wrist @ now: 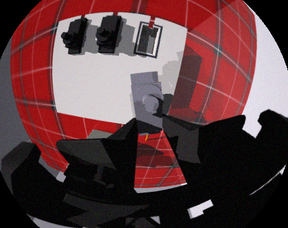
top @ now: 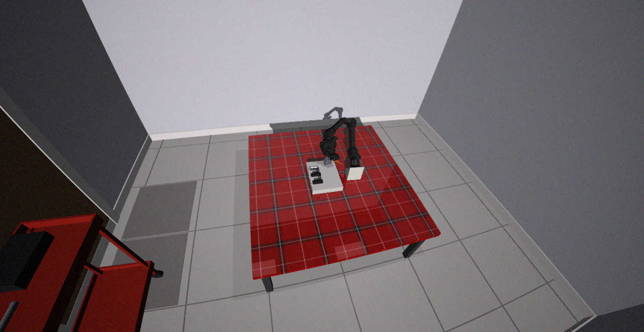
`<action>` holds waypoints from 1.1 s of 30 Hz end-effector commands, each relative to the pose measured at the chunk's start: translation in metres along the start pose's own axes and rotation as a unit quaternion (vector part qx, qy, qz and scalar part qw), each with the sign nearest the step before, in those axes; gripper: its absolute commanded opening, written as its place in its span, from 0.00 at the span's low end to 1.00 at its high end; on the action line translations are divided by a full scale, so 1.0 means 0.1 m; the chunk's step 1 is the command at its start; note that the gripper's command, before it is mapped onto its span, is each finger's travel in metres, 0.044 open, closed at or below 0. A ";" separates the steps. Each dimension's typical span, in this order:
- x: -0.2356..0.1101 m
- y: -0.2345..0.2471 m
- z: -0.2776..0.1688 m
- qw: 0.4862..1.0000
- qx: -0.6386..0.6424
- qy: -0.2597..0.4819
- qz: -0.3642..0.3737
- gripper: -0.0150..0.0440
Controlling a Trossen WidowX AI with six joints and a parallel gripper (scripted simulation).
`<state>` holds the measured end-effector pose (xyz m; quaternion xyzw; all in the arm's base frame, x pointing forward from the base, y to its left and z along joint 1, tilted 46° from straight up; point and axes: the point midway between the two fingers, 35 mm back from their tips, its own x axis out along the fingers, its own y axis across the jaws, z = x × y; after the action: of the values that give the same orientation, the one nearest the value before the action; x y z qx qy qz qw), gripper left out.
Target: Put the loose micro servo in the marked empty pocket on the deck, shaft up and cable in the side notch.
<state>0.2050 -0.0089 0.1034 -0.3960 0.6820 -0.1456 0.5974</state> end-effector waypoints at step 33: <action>-0.03 0.05 0.37 0.969 -0.247 -0.006 0.000 0.25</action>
<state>0.2363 0.0048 0.0928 -0.5027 0.6948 -0.0144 0.5141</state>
